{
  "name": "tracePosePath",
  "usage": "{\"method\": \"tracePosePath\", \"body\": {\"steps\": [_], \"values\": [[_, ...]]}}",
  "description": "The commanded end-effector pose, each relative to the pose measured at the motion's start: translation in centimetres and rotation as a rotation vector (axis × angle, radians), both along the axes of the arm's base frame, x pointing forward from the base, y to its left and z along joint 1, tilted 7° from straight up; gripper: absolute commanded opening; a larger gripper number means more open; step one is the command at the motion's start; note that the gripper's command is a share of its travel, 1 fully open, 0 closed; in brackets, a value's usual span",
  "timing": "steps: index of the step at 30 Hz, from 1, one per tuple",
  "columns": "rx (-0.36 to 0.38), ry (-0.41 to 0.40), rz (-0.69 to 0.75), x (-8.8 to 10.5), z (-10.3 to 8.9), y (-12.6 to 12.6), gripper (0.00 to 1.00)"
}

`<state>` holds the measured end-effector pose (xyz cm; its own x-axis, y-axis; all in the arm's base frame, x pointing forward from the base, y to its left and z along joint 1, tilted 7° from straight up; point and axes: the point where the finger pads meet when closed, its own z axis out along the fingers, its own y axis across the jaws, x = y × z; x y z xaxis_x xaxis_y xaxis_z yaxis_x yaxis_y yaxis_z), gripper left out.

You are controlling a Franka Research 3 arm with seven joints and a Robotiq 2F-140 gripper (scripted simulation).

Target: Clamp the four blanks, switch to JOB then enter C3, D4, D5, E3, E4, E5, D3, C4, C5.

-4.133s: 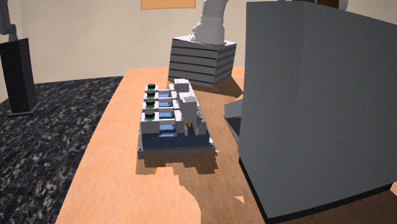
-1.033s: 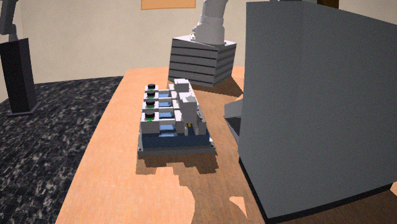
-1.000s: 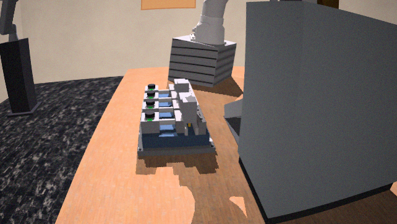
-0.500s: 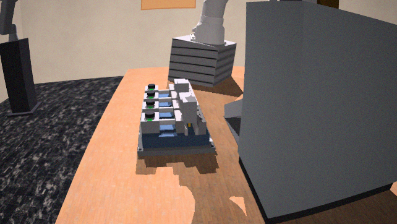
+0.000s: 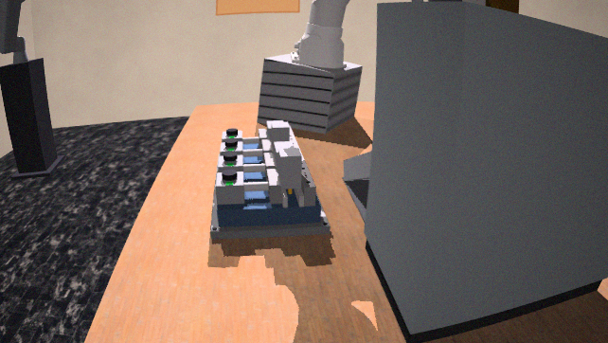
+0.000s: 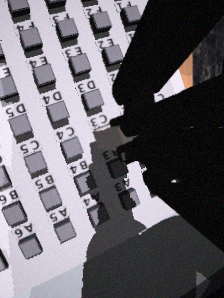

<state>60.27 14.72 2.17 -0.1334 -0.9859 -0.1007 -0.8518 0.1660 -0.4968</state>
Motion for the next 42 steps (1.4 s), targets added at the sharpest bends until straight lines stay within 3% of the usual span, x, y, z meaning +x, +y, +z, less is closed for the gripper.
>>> {"method": "tracePosePath", "body": {"steps": [1, 42], "values": [[0.002, 0.000, 0.000, 0.1, -0.1, 0.1, 0.00], [0.002, 0.000, 0.000, 0.8, -1.3, 0.1, 0.00]]}}
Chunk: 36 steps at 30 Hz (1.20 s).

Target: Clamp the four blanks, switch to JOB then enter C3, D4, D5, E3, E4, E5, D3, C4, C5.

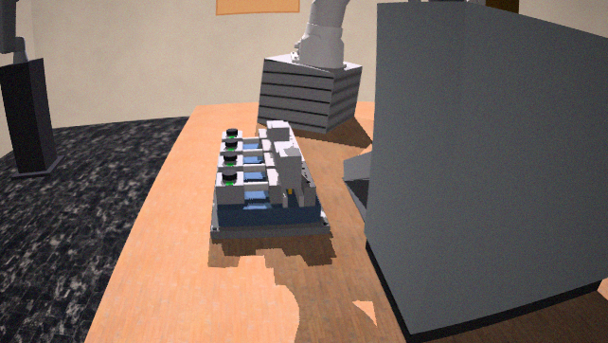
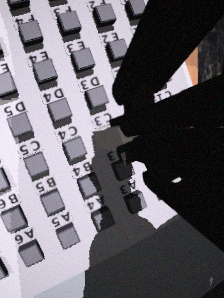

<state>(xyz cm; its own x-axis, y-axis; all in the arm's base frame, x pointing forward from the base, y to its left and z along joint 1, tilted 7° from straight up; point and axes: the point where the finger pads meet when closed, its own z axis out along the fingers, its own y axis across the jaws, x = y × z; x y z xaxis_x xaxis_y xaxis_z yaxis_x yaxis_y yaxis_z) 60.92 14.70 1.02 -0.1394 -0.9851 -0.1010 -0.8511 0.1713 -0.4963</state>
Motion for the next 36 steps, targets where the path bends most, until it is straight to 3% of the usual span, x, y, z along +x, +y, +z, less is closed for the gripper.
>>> {"method": "tracePosePath", "body": {"steps": [1, 36], "values": [[0.002, -0.001, 0.005, 0.11, -0.18, 0.11, 0.00], [0.002, -0.001, 0.006, -0.29, 0.51, 0.09, 0.00]]}}
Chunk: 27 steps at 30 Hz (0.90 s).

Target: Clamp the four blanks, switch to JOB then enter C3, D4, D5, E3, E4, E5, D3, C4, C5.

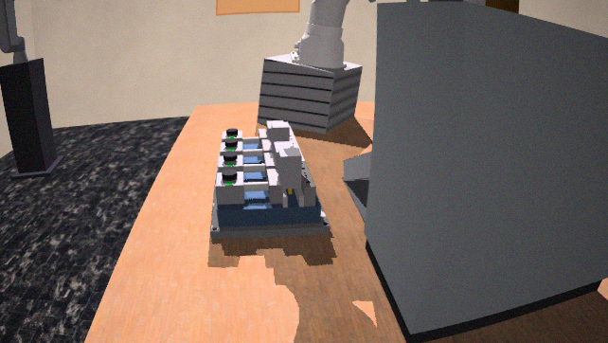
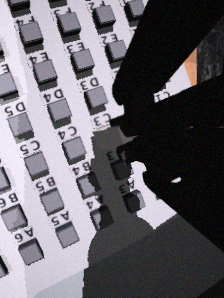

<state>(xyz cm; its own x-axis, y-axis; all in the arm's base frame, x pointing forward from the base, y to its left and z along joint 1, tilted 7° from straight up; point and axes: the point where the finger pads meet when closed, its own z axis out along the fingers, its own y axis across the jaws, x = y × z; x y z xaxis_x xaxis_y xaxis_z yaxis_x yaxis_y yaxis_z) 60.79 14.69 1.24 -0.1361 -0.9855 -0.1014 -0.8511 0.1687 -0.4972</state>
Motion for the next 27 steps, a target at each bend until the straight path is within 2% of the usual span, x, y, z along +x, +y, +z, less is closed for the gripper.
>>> {"method": "tracePosePath", "body": {"steps": [1, 12, 27], "values": [[0.001, 0.000, 0.002, -0.2, 0.4, 0.1, 0.00], [0.001, 0.000, 0.002, -1.2, 2.1, 0.1, 0.00], [0.001, 0.000, 0.002, -1.6, 2.7, 0.0, 0.00]]}}
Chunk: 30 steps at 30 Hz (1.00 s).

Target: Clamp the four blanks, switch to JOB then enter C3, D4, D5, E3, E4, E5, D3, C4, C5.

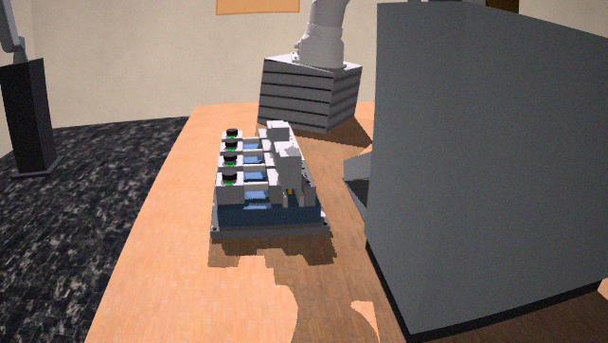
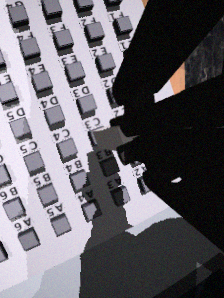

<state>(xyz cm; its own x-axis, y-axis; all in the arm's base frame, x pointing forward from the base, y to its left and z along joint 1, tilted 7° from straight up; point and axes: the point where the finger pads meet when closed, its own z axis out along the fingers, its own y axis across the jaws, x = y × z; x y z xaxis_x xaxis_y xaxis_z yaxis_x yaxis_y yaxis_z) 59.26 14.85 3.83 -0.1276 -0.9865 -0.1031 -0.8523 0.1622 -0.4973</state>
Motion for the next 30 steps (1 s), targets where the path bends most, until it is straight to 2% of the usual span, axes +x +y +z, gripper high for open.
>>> {"method": "tracePosePath", "body": {"steps": [1, 5, 14, 23, 30], "values": [[0.000, 0.001, -0.006, -0.1, 0.1, -0.2, 0.00], [0.000, 0.001, -0.006, -0.1, 0.1, -0.5, 0.00], [0.000, 0.001, -0.006, -0.5, -0.2, -3.4, 0.00], [0.000, 0.001, -0.006, -0.5, -0.3, -3.5, 0.00], [0.000, 0.001, -0.006, 0.0, -1.1, -3.4, 0.00]]}}
